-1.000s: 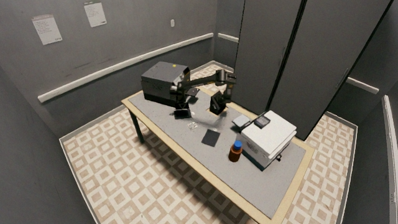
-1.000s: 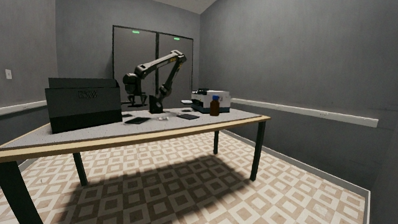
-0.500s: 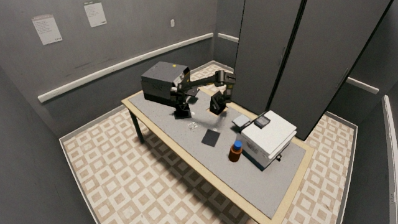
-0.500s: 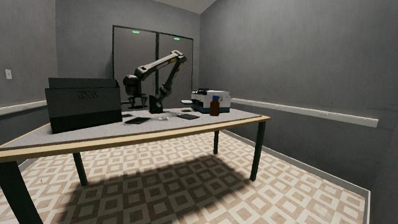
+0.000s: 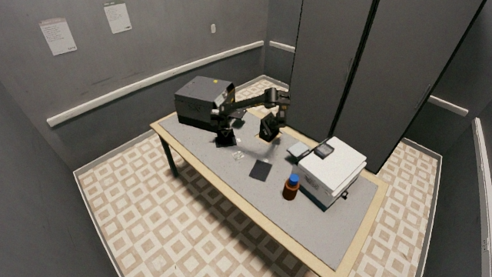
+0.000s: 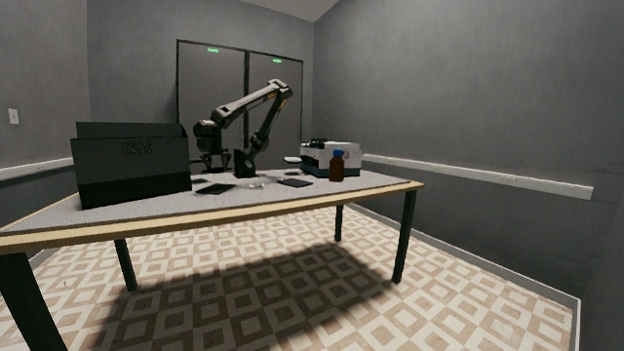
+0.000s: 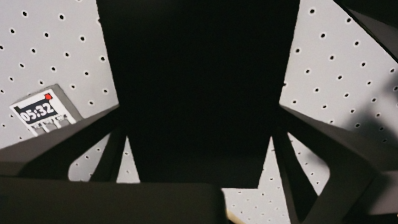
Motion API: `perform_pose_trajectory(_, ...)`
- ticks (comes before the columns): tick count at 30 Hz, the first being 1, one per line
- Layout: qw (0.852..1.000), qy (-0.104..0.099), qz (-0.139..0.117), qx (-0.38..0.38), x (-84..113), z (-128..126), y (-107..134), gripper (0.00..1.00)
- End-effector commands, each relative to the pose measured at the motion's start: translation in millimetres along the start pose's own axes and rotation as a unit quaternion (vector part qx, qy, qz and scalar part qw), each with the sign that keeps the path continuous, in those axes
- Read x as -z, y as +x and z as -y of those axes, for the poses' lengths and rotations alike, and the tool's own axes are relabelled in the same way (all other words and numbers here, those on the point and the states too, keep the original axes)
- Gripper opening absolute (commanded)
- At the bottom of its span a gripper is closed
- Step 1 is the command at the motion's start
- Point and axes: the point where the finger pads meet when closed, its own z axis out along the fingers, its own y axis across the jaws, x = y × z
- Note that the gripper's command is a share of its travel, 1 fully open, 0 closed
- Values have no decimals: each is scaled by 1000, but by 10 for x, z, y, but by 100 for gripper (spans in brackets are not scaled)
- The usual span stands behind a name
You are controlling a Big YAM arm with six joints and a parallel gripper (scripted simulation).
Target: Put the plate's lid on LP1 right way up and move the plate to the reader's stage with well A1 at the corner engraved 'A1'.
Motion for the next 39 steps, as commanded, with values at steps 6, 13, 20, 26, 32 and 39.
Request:
perform_pose_trajectory(6,1000,0,17,0,100,32,-74,85)
perform_pose_trajectory(13,999,-3,32,15,193,25,-206,85)
perform_pose_trajectory(20,999,-1,39,12,223,22,-267,85)
perform_pose_trajectory(26,1000,4,28,10,110,-14,-271,85)
perform_pose_trajectory(32,1000,6,17,10,-29,-22,-218,85)
perform_pose_trajectory(39,1000,0,17,3,-5,12,-123,85)
